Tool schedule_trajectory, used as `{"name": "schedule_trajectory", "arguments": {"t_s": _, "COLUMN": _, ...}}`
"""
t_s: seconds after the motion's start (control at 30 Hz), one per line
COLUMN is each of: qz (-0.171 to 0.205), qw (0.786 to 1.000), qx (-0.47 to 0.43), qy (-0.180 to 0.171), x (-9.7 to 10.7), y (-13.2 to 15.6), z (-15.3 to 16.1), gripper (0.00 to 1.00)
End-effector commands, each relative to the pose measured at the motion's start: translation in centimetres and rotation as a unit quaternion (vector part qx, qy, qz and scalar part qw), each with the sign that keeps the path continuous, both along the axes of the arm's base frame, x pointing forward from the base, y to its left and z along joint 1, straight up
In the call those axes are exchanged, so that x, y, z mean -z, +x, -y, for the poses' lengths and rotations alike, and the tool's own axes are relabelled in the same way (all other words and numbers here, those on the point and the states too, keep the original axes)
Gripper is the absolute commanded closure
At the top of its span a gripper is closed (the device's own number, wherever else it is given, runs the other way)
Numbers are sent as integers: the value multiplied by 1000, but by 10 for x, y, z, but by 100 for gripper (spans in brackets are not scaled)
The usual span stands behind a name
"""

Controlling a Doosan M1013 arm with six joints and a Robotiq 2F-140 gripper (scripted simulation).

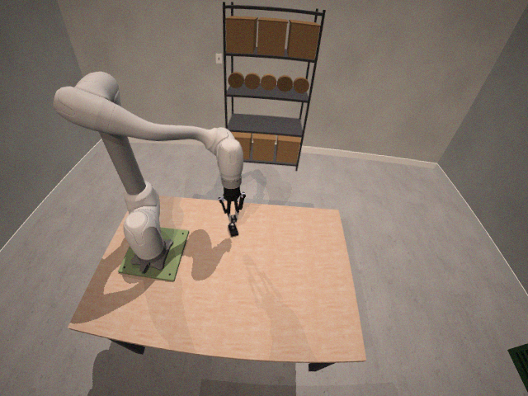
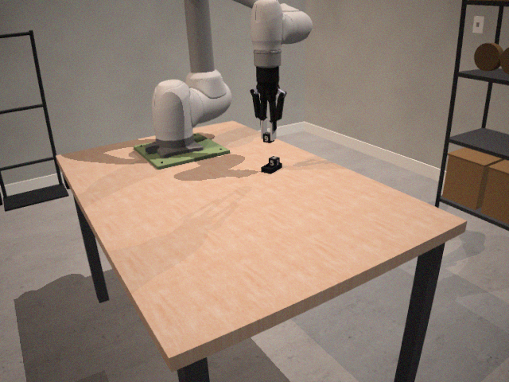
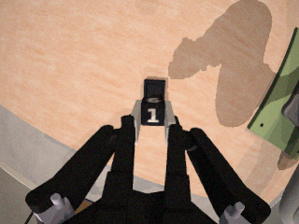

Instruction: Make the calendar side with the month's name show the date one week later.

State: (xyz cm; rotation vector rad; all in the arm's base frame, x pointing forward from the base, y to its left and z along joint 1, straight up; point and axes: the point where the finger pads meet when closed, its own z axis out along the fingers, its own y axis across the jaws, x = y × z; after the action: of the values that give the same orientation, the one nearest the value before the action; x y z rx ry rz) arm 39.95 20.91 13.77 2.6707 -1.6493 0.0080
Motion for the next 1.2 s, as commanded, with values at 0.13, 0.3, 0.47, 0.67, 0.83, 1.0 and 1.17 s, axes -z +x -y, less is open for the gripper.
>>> {"name": "schedule_trajectory", "arguments": {"t_s": 0.13, "qz": 0, "qw": 998, "qx": -62, "qy": 0, "x": 0, "y": 3, "z": 4, "gripper": 76}}
{"name": "schedule_trajectory", "arguments": {"t_s": 0.3, "qz": -1, "qw": 985, "qx": -171, "qy": 0, "x": 1, "y": 7, "z": 12, "gripper": 76}}
{"name": "schedule_trajectory", "arguments": {"t_s": 0.47, "qz": -1, "qw": 961, "qx": -276, "qy": -1, "x": 2, "y": 11, "z": 20, "gripper": 76}}
{"name": "schedule_trajectory", "arguments": {"t_s": 0.67, "qz": -2, "qw": 931, "qx": -365, "qy": -1, "x": 3, "y": 15, "z": 27, "gripper": 76}}
{"name": "schedule_trajectory", "arguments": {"t_s": 0.83, "qz": -2, "qw": 893, "qx": -450, "qy": -1, "x": 4, "y": 18, "z": 33, "gripper": 76}}
{"name": "schedule_trajectory", "arguments": {"t_s": 1.0, "qz": -3, "qw": 846, "qx": -533, "qy": -1, "x": 5, "y": 22, "z": 40, "gripper": 76}}
{"name": "schedule_trajectory", "arguments": {"t_s": 1.17, "qz": -3, "qw": 793, "qx": -609, "qy": -2, "x": 5, "y": 25, "z": 47, "gripper": 76}}
